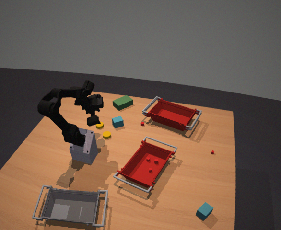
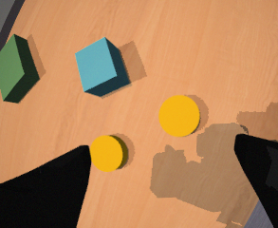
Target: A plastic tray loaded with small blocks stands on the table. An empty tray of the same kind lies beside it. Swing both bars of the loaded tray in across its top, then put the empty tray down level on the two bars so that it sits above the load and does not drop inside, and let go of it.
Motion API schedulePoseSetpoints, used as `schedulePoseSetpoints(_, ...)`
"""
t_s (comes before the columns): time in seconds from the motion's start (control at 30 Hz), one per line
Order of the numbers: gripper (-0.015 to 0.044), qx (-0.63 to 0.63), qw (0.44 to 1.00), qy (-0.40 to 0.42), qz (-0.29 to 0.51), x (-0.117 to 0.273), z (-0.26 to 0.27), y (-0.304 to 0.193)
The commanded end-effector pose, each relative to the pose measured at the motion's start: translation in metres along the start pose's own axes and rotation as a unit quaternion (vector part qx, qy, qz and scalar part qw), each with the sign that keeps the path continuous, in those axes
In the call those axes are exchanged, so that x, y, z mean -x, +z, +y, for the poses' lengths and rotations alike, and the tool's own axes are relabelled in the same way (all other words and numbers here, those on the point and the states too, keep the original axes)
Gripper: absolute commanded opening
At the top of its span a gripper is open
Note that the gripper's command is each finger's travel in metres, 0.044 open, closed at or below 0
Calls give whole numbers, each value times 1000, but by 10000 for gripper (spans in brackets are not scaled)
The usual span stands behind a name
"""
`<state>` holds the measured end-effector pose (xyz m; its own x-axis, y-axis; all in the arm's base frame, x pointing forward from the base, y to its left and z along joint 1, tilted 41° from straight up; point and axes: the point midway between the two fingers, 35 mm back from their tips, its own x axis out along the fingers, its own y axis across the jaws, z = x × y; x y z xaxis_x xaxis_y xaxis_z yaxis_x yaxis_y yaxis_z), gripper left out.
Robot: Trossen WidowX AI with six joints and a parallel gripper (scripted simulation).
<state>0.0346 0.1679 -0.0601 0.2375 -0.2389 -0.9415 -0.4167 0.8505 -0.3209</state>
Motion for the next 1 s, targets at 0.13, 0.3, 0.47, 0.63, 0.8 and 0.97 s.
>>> schedulePoseSetpoints(0.13, 269, 0, 1000, 0, 0, 0, 0, 0)
schedulePoseSetpoints(0.3, 137, 0, 1000, 0, 0, 15, 8, 8)
schedulePoseSetpoints(0.47, 89, 0, 1000, 0, 0, 60, 24, 27)
schedulePoseSetpoints(0.63, 89, -13, 1000, -17, 6, 41, 21, 36)
schedulePoseSetpoints(0.8, 89, -70, 996, -47, 16, 32, 24, 102)
schedulePoseSetpoints(0.97, 89, -127, 988, -84, 31, 11, 10, 172)
